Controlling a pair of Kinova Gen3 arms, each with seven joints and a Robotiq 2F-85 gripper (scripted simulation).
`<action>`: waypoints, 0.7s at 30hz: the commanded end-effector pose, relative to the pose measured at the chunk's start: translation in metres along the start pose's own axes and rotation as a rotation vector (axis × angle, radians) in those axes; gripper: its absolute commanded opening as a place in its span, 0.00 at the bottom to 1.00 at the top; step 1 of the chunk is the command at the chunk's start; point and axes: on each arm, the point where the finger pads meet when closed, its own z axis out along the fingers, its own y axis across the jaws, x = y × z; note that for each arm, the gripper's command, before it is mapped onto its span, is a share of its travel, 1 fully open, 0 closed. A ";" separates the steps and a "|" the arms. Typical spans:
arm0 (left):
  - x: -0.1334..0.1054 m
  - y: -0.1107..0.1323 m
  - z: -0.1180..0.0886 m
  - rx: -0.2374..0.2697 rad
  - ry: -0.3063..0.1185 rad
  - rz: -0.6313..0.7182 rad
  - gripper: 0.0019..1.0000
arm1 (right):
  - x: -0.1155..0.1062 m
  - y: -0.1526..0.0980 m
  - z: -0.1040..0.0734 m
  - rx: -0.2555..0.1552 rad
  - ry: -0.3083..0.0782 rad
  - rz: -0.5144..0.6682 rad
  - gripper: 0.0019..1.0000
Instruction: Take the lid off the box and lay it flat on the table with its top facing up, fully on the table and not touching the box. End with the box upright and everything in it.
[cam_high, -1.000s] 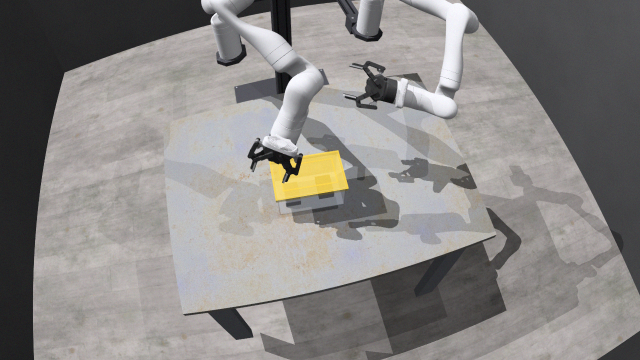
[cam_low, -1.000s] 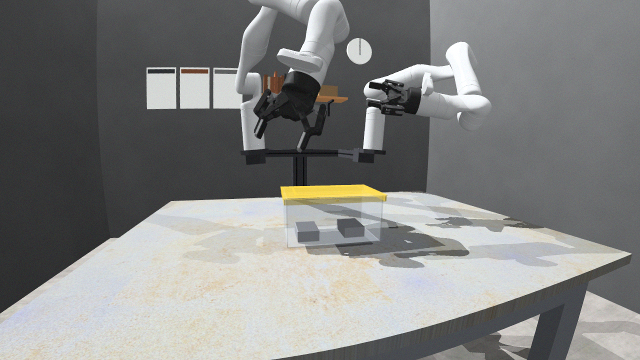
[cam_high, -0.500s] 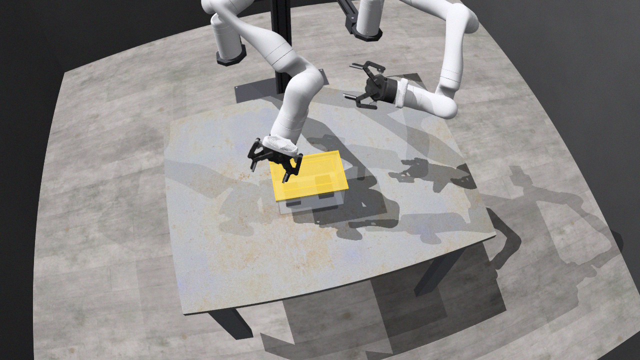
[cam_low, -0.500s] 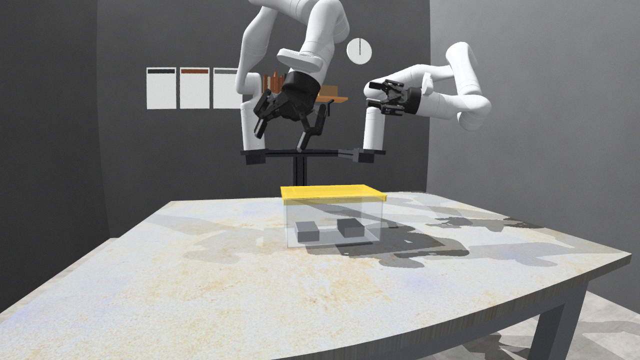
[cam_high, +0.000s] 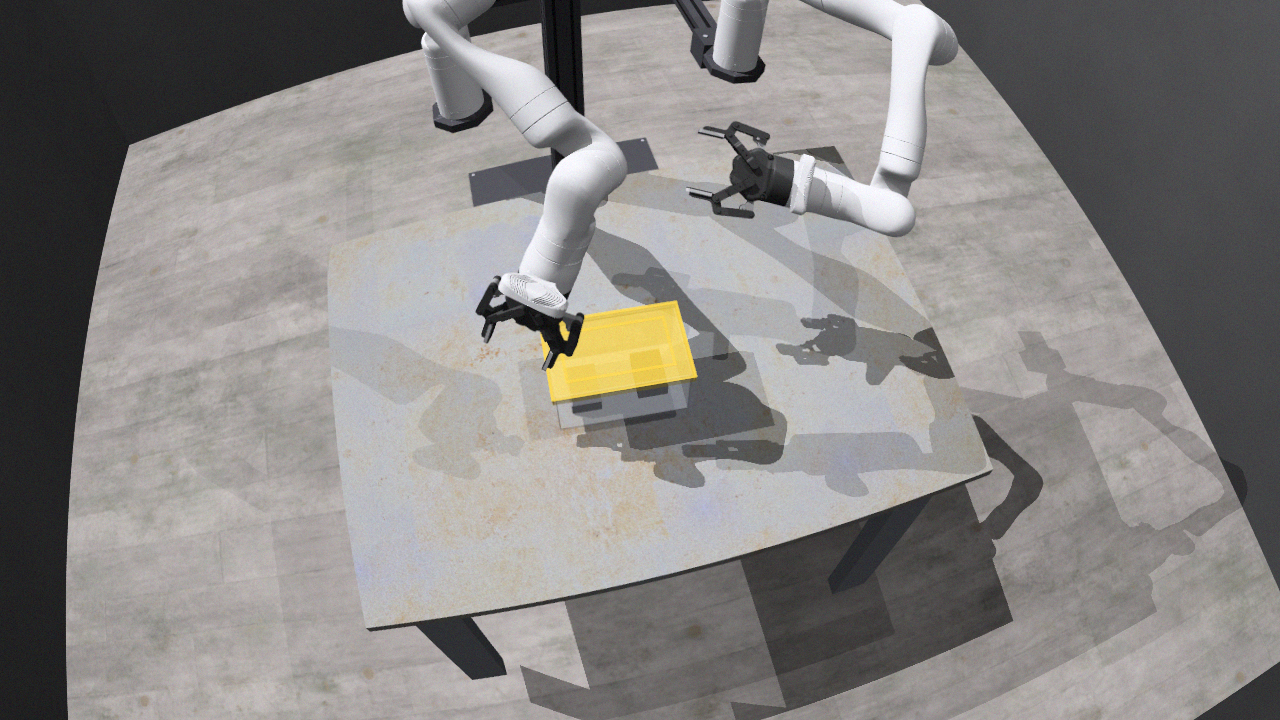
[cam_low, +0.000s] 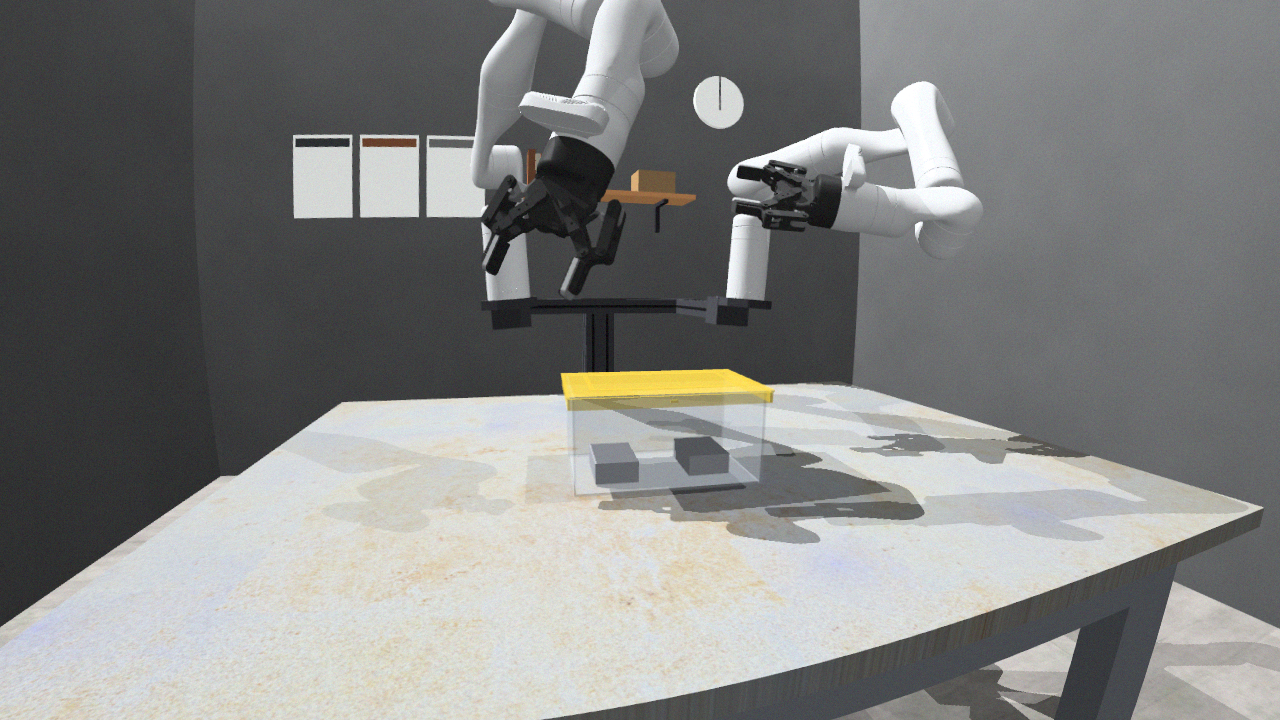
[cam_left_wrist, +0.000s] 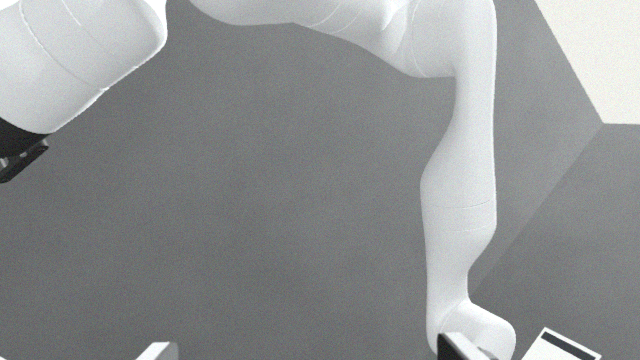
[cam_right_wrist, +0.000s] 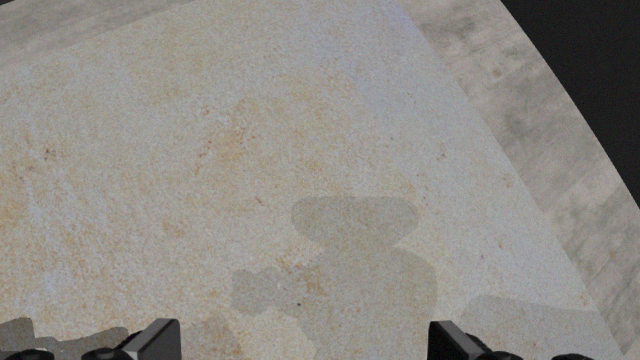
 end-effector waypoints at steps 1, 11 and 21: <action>0.001 0.000 0.000 0.000 -0.001 0.002 1.00 | 0.002 0.003 -0.001 0.001 -0.001 0.013 1.00; -0.009 0.000 0.001 0.028 -0.067 0.062 1.00 | 0.032 0.086 0.021 -0.045 -0.074 0.343 1.00; -0.022 0.000 0.001 0.064 -0.165 0.151 1.00 | 0.052 0.198 0.043 -0.118 -0.157 0.779 1.00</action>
